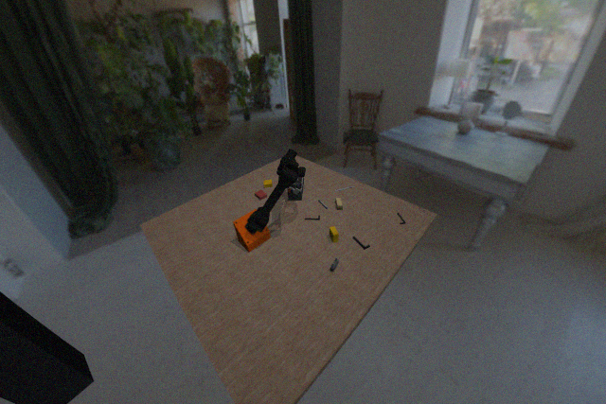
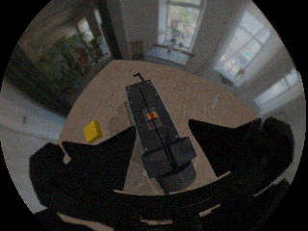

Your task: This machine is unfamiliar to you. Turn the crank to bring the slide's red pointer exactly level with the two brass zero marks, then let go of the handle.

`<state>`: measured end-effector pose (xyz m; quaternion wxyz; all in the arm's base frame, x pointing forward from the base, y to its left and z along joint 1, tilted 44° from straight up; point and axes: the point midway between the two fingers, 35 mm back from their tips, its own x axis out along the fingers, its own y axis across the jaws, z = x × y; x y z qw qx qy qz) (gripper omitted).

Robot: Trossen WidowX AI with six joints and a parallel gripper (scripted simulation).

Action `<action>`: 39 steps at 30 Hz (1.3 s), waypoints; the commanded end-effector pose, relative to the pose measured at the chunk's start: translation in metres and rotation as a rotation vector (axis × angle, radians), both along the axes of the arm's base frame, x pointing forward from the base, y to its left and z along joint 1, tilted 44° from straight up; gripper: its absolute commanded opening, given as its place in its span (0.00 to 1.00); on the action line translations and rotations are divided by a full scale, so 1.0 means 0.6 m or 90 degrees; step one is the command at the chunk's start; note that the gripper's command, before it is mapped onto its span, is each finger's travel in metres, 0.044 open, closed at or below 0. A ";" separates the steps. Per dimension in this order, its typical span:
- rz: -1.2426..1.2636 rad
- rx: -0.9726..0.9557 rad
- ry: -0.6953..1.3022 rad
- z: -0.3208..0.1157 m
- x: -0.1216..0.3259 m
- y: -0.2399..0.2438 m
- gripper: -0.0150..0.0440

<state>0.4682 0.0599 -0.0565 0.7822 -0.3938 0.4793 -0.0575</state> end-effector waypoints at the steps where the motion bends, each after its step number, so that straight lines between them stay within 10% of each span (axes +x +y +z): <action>1: 0.000 0.000 0.000 0.000 0.000 0.000 0.78; 13: 0.000 0.000 0.000 0.000 0.000 0.000 0.25; 31: 0.000 0.000 0.000 0.000 0.000 0.000 0.25; 39: 0.000 0.000 0.000 0.000 0.000 0.000 0.61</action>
